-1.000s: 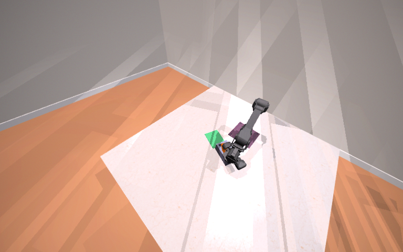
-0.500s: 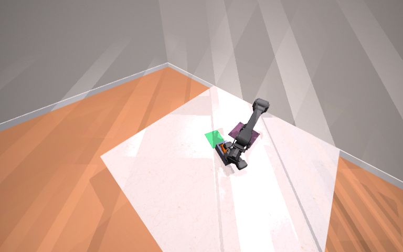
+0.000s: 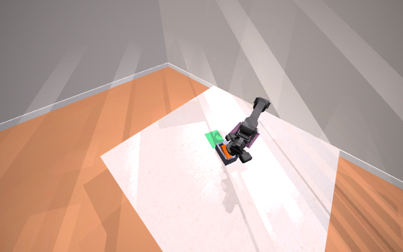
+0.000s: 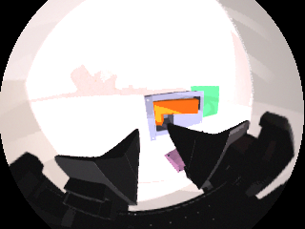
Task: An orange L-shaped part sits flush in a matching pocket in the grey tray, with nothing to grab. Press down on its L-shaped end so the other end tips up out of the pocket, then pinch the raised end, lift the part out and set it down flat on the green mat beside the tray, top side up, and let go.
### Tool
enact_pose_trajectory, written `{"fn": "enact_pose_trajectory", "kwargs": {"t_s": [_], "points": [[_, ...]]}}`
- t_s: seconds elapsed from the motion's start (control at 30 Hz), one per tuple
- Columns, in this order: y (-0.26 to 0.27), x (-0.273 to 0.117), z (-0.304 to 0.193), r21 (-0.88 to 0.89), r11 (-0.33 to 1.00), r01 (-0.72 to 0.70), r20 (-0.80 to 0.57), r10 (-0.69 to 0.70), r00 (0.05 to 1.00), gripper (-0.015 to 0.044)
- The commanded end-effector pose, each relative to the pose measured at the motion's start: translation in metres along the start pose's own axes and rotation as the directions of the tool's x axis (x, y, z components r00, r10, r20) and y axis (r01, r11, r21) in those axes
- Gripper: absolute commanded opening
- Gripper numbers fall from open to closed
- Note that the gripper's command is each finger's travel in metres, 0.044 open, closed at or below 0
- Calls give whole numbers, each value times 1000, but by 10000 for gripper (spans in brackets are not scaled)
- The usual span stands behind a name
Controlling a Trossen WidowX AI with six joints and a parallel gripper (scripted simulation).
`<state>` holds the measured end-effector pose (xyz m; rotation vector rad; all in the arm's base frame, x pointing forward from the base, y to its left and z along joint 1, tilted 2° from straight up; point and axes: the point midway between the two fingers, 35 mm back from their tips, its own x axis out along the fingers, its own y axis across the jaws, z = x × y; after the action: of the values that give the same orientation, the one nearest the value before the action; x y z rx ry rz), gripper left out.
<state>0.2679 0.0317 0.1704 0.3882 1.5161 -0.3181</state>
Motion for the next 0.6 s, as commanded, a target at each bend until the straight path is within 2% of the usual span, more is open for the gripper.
{"fn": "enact_pose_trajectory", "kwargs": {"t_s": [0.0,0.57], "points": [[-4,-13,-2,-5,1000,7,-5,-7,1000,180],[-2,-10,-2,-1,1000,-2,4,2,1000,180]]}}
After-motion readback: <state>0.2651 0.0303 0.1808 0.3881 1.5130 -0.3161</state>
